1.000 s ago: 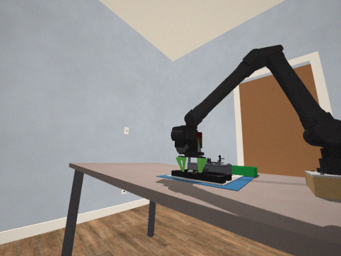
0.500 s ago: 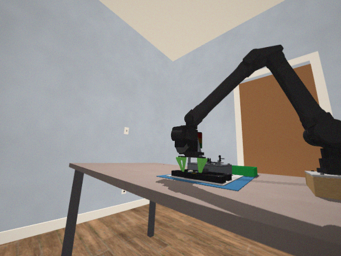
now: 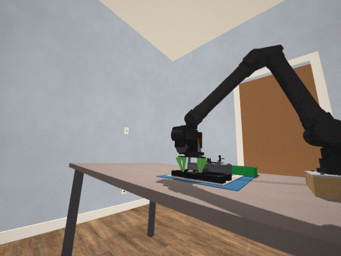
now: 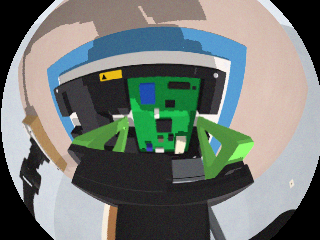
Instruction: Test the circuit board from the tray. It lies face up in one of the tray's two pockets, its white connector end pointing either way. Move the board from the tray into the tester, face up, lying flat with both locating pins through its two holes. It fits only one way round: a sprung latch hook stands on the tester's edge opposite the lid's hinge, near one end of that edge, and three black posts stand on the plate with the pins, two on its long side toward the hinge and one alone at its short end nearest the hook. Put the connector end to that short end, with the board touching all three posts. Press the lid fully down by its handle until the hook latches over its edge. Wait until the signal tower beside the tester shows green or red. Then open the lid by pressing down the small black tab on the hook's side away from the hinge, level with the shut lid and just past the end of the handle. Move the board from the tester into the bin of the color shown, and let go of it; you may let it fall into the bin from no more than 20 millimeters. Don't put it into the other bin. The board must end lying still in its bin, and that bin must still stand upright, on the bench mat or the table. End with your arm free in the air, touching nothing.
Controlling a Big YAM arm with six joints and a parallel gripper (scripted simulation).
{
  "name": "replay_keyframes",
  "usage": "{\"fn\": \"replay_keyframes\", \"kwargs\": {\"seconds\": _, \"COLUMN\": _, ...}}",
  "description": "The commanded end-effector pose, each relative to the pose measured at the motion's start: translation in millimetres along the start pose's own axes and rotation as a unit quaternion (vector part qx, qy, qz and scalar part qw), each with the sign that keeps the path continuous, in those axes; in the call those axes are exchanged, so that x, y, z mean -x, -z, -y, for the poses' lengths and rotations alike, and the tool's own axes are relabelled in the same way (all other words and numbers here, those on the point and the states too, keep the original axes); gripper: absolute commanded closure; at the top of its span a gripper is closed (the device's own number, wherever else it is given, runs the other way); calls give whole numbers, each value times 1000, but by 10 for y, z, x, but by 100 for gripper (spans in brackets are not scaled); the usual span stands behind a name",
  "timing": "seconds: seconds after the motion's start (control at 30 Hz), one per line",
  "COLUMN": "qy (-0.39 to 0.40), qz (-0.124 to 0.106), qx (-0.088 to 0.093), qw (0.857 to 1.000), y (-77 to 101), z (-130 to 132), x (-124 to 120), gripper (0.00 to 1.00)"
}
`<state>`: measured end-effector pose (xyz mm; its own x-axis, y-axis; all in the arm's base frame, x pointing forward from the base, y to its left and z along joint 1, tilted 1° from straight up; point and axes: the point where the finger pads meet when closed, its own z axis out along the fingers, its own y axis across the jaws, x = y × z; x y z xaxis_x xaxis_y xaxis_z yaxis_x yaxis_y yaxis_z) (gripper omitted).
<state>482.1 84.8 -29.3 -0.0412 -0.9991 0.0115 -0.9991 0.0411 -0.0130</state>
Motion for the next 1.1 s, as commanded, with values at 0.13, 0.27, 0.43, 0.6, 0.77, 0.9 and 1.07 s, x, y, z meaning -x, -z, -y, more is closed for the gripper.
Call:
{"fn": "replay_keyframes", "kwargs": {"seconds": 0.13, "qy": -3, "qz": 4, "qx": -21, "qw": 1000, "y": 186, "z": 219, "x": -25, "gripper": 8}}
{"fn": "replay_keyframes", "kwargs": {"seconds": 0.27, "qy": -3, "qz": 4, "qx": -22, "qw": 1000, "y": 196, "z": 234, "x": -22, "gripper": 8}}
{"fn": "replay_keyframes", "kwargs": {"seconds": 0.43, "qy": -3, "qz": 5, "qx": -23, "qw": 1000, "y": 201, "z": 241, "x": -20, "gripper": 8}}
{"fn": "replay_keyframes", "kwargs": {"seconds": 0.6, "qy": -3, "qz": 5, "qx": -23, "qw": 1000, "y": 201, "z": 241, "x": -20, "gripper": 8}}
{"fn": "replay_keyframes", "kwargs": {"seconds": 0.77, "qy": -3, "qz": 5, "qx": -23, "qw": 1000, "y": 201, "z": 241, "x": -20, "gripper": 8}}
{"fn": "replay_keyframes", "kwargs": {"seconds": 0.9, "qy": -3, "qz": 5, "qx": -23, "qw": 1000, "y": 201, "z": 241, "x": -20, "gripper": 8}}
{"fn": "replay_keyframes", "kwargs": {"seconds": 1.07, "qy": -3, "qz": 5, "qx": -23, "qw": 1000, "y": 203, "z": 245, "x": -19, "gripper": 8}}
